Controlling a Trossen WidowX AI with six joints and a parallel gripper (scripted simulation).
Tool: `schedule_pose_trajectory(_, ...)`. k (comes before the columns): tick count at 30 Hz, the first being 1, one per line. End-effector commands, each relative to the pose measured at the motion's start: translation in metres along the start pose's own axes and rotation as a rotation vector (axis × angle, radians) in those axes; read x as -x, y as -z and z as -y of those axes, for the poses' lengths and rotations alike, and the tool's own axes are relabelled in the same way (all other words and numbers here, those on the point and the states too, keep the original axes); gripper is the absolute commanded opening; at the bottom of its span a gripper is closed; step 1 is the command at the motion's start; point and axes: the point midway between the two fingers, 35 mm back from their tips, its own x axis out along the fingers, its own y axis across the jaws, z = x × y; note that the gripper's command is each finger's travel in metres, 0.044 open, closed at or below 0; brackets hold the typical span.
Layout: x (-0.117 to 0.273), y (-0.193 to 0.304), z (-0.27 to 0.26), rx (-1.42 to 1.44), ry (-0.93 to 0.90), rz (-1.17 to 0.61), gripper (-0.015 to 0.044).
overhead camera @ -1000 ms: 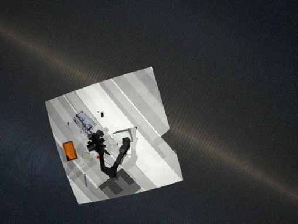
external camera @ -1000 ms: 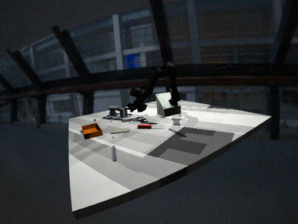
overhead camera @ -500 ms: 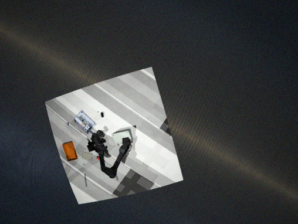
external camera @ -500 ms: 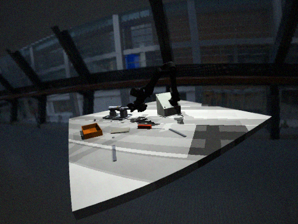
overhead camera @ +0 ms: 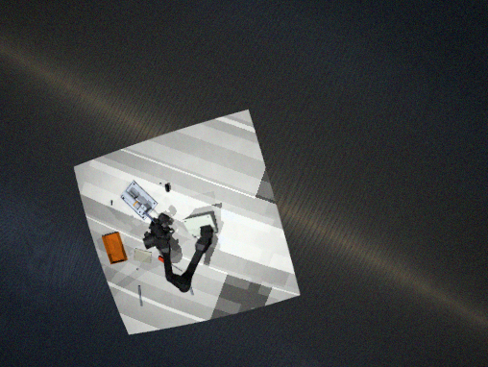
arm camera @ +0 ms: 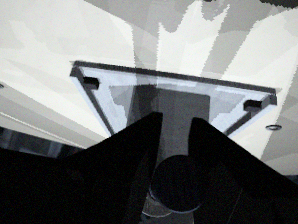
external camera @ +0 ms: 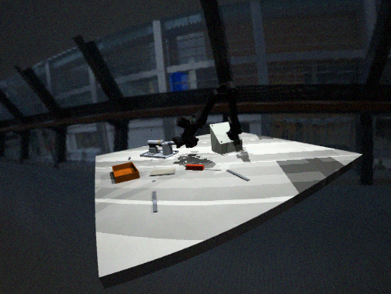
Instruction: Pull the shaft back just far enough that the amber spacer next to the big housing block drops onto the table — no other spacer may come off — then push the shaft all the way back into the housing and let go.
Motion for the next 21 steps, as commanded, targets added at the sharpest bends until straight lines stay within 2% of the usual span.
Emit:
schedule_pose_trajectory(1, 0.0004, -0.0006, -0.0004, -0.003, -0.002, 0.000, 0.0000)
schedule_pose_trajectory(21, 0.0019, -0.0021, -0.0004, -0.003, -0.002, 0.000, 0.0000)
